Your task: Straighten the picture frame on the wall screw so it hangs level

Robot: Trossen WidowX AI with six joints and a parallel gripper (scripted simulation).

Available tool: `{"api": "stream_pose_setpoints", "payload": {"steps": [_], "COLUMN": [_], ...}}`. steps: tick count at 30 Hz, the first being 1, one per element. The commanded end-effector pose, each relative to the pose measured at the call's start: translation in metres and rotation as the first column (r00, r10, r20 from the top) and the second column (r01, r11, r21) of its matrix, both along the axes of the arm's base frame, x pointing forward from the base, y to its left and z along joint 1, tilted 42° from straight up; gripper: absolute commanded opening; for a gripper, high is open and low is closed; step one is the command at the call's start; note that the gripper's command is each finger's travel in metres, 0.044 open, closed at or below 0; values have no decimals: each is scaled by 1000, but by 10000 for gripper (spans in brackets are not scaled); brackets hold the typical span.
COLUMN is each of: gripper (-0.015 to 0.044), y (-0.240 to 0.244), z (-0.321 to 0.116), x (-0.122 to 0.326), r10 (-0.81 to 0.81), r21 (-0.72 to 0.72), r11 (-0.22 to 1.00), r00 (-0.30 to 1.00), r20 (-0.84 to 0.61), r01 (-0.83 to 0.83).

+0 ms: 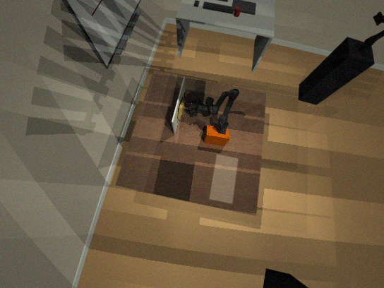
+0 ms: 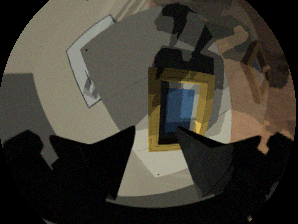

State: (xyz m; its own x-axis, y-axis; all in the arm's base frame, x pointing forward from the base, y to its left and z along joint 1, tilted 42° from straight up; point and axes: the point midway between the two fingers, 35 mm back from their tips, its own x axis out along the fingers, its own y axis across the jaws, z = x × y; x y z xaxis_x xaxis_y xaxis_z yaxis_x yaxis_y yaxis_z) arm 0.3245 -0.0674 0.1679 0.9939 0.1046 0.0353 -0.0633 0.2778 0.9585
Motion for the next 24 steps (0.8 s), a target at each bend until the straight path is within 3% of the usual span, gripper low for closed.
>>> {"api": "stream_pose_setpoints", "payload": {"steps": [1, 24], "gripper": [260, 260], "y": [3, 4], "z": [0, 1], "x": [16, 27], "r10": [-4, -4], "r21": [-8, -8], "r11": [1000, 1000], "r00": [1000, 1000], "r20": [5, 6], "r01": [4, 4]}}
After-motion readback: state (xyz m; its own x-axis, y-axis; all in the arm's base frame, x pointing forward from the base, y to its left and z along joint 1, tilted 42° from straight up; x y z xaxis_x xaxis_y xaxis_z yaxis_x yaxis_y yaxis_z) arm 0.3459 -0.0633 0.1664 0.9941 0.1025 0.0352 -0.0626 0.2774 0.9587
